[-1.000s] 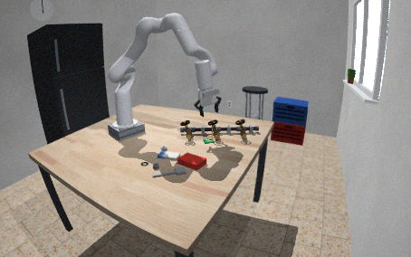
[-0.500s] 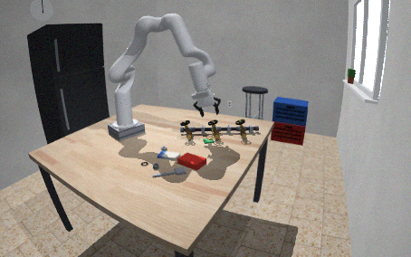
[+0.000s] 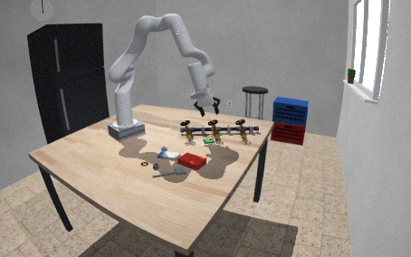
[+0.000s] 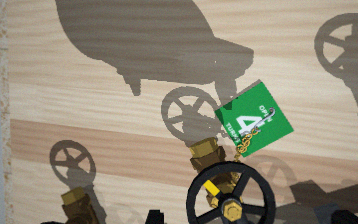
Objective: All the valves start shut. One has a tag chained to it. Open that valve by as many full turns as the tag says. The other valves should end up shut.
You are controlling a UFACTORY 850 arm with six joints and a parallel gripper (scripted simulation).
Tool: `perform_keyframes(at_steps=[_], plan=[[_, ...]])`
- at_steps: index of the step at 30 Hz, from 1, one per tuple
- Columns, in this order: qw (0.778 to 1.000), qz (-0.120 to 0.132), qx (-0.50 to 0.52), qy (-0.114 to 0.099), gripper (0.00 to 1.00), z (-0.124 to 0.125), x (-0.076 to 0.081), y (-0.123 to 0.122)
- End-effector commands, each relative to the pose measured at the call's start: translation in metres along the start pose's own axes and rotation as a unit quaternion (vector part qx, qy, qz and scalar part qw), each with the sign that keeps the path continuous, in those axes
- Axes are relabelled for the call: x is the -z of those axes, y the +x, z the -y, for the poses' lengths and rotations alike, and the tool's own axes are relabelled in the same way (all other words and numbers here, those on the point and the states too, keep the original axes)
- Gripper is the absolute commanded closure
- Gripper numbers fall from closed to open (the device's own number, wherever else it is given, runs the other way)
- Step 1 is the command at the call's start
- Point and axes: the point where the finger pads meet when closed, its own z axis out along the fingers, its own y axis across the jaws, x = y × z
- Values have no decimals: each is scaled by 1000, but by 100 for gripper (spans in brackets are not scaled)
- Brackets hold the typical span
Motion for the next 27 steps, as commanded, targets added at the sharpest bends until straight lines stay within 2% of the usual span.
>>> perform_keyframes(at_steps=[1, 11, 24, 27], plan=[[1000, -1, -1, 1, 0, 1, 1, 0], [1000, -1, -1, 1, 0, 1, -4, 0], [1000, -1, -1, 1, 0, 1, -34, -1], [1000, -1, -1, 1, 0, 1, -37, -1]])
